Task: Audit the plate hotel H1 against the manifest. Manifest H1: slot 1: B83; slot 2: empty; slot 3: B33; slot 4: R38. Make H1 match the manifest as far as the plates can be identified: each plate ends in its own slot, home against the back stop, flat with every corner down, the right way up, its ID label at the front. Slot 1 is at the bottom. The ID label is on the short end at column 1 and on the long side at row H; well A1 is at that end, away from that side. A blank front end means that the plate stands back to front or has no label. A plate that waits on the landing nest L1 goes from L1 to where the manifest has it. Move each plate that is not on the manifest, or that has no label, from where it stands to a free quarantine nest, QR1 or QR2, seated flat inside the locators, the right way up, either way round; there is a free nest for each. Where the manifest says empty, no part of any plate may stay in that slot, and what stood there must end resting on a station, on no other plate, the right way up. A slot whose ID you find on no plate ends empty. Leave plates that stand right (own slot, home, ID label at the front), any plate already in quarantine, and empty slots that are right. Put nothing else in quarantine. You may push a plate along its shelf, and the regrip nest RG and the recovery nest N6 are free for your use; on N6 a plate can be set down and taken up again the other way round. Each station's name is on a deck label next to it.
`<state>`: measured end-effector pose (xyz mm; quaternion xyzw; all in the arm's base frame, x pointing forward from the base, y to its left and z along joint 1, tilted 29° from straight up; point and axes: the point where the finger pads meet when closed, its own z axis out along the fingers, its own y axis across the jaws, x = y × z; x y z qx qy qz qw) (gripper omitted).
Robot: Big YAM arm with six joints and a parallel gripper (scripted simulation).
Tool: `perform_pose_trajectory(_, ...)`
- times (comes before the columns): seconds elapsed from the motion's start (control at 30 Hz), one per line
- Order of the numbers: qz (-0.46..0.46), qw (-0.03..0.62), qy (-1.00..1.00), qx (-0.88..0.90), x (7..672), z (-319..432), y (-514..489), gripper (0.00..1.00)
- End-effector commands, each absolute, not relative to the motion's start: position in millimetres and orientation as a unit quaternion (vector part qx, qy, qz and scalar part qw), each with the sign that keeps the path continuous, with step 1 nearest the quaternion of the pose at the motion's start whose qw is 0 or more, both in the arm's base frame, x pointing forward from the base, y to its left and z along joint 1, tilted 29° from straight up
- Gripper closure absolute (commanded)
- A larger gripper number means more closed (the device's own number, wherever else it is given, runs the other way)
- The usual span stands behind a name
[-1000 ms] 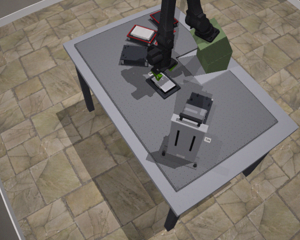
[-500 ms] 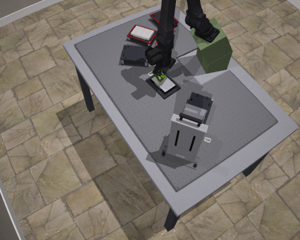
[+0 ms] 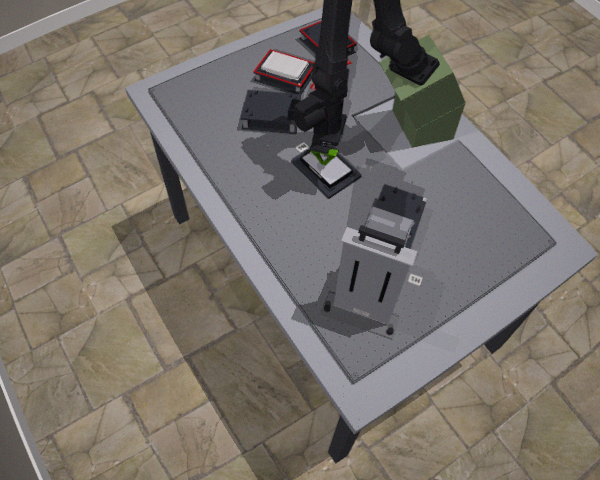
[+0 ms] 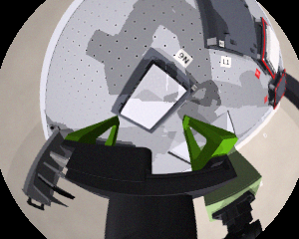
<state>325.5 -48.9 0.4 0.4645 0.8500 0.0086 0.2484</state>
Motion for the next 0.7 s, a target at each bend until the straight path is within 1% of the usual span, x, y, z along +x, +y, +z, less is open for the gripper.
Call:
perform_pose_trajectory(0.0, -0.003, 0.252, 0.87, 0.424, 327.3, 4.6, -49.0, 0.0)
perform_pose_trajectory(0.67, -0.047, 0.248, 0.931, 0.263, 327.6, 4.8, -48.8, 0.0)
